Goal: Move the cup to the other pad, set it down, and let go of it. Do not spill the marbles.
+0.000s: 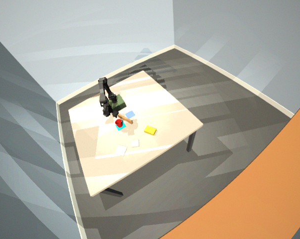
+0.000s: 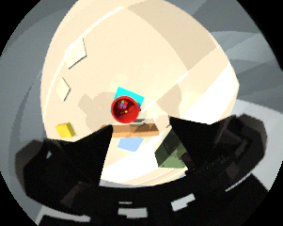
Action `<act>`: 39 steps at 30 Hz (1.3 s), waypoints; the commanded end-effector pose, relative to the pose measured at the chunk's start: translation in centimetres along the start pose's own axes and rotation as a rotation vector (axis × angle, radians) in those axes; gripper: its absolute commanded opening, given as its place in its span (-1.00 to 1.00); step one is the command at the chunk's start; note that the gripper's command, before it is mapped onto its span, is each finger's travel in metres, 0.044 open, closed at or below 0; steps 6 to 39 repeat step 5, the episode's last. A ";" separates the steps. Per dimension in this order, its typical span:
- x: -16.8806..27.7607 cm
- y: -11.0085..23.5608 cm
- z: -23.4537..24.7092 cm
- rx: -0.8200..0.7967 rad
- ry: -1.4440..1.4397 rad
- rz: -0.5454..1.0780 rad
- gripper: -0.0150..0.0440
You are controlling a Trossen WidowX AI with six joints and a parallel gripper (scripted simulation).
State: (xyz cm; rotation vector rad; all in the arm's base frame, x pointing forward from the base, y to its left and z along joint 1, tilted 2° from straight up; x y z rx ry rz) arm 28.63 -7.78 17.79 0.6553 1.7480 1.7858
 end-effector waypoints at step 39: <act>0.0 -0.1 0.0 0.001 0.000 0.001 1.00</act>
Point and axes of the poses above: the point midway between the two fingers, 35 mm back from their tips, its own y axis back along the fingers, its own z axis across the jaws, x = y × z, the point moved 7 cm from there along y, back along the fingers, and after that the axes turned 12 degrees about y, right-handed, at the moved point
